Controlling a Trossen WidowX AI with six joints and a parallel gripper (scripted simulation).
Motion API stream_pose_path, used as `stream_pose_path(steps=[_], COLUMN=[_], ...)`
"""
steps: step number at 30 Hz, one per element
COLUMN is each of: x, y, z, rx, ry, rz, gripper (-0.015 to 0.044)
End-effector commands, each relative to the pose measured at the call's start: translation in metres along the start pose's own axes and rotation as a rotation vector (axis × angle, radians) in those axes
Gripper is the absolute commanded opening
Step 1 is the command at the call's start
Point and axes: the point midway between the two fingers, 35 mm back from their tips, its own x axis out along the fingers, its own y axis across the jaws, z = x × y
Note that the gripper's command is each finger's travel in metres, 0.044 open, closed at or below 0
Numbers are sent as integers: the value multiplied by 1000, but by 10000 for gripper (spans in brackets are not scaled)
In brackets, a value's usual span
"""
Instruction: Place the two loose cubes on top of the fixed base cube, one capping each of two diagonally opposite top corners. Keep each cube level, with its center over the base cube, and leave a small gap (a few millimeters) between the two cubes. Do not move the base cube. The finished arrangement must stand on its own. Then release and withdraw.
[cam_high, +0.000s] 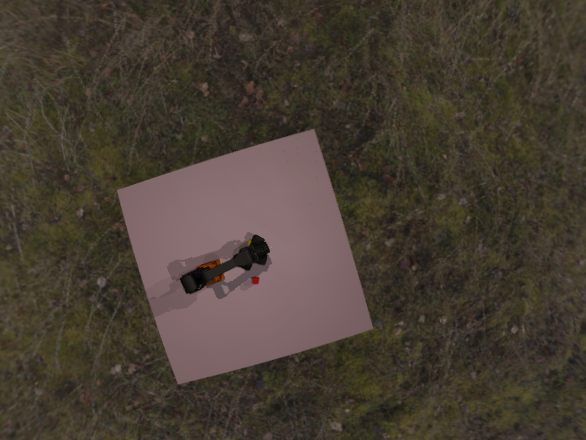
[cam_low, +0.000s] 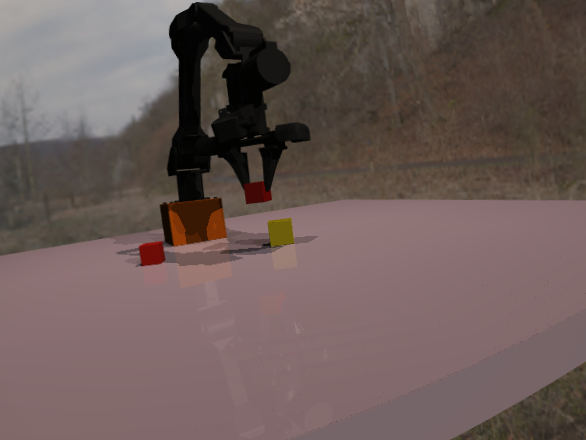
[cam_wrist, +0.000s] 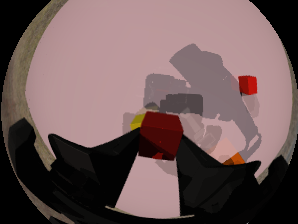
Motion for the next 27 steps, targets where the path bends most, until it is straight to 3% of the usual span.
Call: stream_pose_path(steps=[1, 12, 27], x=[2, 7, 14], y=[3, 9, 9], z=[-5, -17, -17], rx=[110, 424, 431], ry=[0, 1, 1], rz=[-1, -1, -1], gripper=[105, 105, 105])
